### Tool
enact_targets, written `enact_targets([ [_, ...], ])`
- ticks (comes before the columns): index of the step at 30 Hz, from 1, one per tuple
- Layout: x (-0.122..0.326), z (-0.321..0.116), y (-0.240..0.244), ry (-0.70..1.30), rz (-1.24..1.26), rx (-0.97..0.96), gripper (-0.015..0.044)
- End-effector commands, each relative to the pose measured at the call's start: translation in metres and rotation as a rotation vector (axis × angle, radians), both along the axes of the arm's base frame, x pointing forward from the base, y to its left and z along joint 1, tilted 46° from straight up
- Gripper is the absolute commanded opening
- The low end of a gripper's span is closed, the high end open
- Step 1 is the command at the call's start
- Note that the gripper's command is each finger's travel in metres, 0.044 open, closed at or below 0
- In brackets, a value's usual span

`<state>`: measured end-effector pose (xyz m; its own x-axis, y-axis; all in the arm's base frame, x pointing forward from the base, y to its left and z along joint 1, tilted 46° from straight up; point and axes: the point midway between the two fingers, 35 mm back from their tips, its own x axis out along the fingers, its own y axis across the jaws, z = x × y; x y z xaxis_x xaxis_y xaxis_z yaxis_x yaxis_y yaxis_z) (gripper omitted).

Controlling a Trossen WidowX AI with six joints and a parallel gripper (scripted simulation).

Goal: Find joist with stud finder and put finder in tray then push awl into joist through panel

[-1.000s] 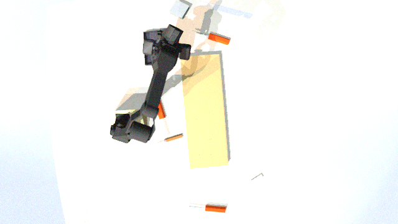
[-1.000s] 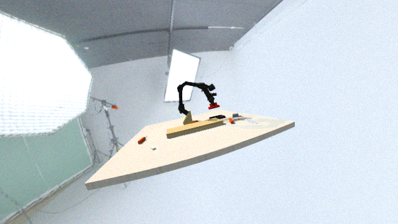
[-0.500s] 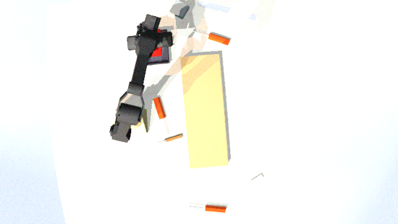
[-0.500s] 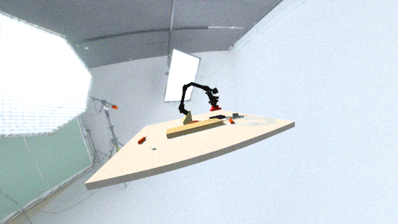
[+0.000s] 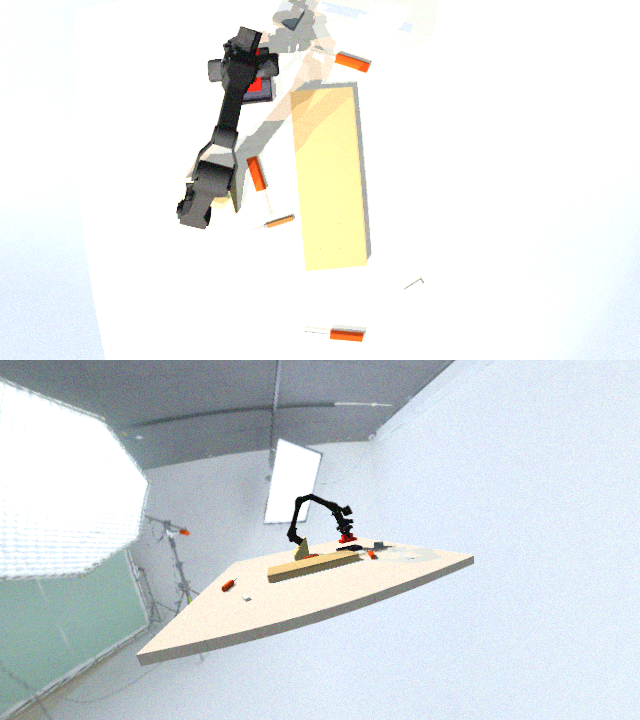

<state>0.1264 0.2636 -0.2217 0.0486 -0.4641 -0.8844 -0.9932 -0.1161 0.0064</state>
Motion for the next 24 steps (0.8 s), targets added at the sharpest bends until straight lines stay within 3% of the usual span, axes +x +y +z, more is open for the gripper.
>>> enact_targets([
  [1, 0.001, -0.009, -0.007, 0.0, 0.007, -0.002, 0.0],
  [24, 0.004, -0.04, -0.041, -0.001, 0.007, -0.004, 0.0],
])
